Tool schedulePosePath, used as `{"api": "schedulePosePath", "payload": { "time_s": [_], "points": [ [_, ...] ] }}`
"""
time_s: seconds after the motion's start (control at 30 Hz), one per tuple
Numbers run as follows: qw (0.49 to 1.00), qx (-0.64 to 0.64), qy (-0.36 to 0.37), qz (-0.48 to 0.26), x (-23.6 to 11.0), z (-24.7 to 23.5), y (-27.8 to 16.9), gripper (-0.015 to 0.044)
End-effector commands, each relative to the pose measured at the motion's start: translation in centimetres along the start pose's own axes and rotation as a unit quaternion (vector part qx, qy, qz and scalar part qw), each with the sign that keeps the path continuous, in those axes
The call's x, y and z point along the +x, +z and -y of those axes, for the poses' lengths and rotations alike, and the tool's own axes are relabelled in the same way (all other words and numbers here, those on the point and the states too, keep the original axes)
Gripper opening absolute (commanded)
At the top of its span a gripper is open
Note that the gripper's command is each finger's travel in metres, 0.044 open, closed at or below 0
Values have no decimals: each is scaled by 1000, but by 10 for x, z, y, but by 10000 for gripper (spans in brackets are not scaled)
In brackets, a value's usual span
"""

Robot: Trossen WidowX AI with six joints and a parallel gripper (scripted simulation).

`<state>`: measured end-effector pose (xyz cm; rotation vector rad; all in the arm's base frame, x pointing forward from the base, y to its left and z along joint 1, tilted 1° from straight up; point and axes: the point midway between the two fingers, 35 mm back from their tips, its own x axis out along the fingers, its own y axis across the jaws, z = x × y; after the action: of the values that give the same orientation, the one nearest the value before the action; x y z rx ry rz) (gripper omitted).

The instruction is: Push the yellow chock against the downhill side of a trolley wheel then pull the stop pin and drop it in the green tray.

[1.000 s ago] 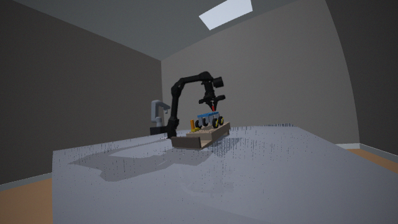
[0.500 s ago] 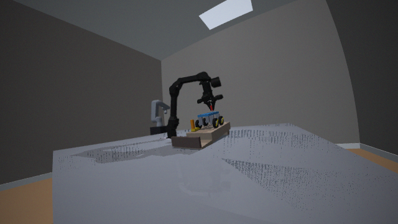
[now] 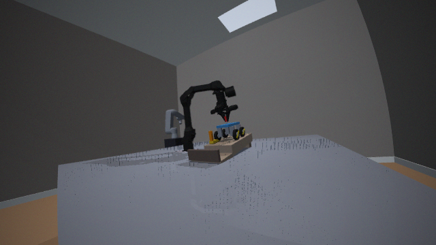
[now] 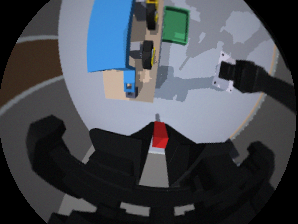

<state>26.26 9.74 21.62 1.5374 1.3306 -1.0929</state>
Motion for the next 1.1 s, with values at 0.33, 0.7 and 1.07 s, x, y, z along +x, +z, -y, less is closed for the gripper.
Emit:
{"api": "schedulePosePath", "payload": {
  "time_s": [0.33, 0.7, 1.07],
  "points": [
    [1000, 2, -2, 4, 1, 16, 14, 0],
    [1000, 2, -2, 6, -6, 13, 56, 0],
    [1000, 2, -2, 8, -13, 11, 97, 0]
  ]
}}
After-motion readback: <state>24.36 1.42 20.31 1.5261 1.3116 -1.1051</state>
